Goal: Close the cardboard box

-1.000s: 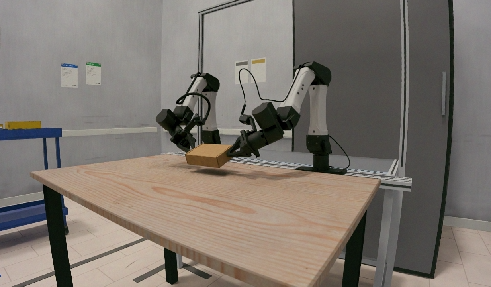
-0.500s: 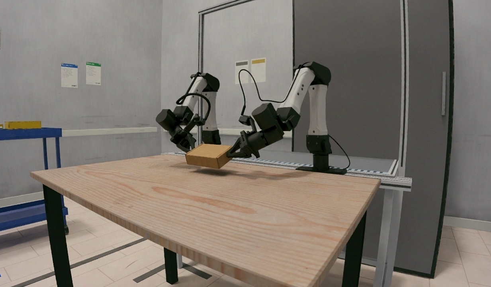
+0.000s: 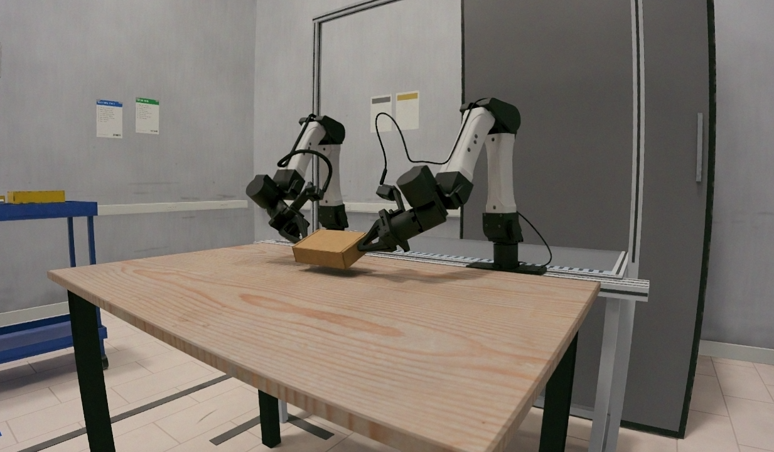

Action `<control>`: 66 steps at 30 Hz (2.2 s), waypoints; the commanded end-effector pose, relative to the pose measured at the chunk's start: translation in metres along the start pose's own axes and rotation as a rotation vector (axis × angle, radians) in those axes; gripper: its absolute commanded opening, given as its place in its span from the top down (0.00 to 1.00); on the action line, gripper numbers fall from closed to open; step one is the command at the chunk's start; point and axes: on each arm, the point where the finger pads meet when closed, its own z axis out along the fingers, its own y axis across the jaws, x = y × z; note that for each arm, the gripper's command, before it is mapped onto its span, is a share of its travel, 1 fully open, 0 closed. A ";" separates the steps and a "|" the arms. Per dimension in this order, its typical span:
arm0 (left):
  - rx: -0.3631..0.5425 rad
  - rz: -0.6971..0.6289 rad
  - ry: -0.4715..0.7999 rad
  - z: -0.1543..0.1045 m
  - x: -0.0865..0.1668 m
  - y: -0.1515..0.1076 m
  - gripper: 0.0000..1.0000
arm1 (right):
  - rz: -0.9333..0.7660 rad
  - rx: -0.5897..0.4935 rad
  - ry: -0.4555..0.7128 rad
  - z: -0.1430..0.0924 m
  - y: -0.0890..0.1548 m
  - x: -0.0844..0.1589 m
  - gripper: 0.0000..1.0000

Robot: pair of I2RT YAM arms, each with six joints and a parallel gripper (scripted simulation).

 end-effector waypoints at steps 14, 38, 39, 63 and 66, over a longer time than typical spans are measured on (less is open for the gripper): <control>0.020 0.012 -0.031 0.008 -0.001 -0.012 0.99 | 0.007 -0.023 -0.034 0.011 0.013 0.001 0.99; 0.016 0.015 -0.033 0.011 0.003 -0.014 0.99 | 0.000 -0.019 -0.034 0.013 0.016 0.004 0.99; 0.017 0.013 -0.033 0.011 0.004 -0.014 0.99 | 0.001 -0.020 -0.034 0.013 0.016 0.005 0.99; 0.001 0.030 -0.041 0.013 0.000 -0.005 0.99 | 0.008 -0.023 -0.034 0.014 0.018 0.007 0.99; 0.002 0.031 -0.041 0.013 0.000 -0.006 0.99 | 0.003 -0.021 -0.034 0.014 0.017 0.006 0.99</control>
